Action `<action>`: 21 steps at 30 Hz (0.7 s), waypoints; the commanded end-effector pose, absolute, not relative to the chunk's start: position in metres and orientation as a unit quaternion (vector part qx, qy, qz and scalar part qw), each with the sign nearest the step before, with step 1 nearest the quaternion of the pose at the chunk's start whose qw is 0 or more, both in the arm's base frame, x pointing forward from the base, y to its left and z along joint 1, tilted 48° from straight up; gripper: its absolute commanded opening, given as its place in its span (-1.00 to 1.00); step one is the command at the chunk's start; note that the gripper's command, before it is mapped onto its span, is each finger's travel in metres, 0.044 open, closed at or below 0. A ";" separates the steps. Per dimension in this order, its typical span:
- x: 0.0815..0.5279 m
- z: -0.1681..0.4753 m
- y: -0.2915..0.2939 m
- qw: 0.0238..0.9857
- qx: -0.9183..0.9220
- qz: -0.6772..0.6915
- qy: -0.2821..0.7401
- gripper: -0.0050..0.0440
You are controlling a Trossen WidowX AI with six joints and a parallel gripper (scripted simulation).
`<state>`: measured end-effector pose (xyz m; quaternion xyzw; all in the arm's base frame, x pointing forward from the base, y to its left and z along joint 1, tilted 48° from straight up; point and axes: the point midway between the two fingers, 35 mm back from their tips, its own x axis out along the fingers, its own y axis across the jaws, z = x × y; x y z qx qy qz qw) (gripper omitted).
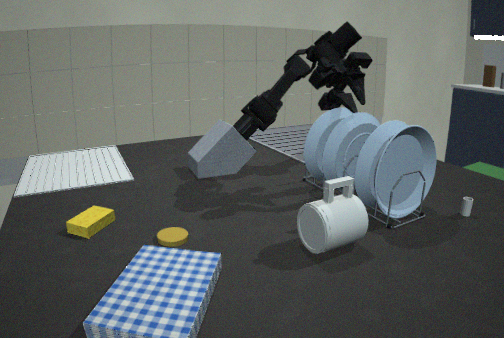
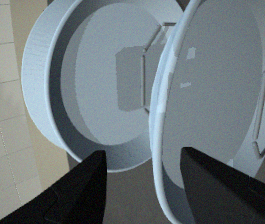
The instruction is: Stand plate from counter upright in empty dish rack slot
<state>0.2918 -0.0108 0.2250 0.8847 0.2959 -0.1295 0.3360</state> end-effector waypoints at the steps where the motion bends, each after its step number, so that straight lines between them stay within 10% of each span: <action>1: 0.292 0.230 -0.015 0.337 0.884 -0.129 0.297 -0.17; 21: 0.291 0.237 -0.025 0.336 0.885 -0.130 0.296 -0.17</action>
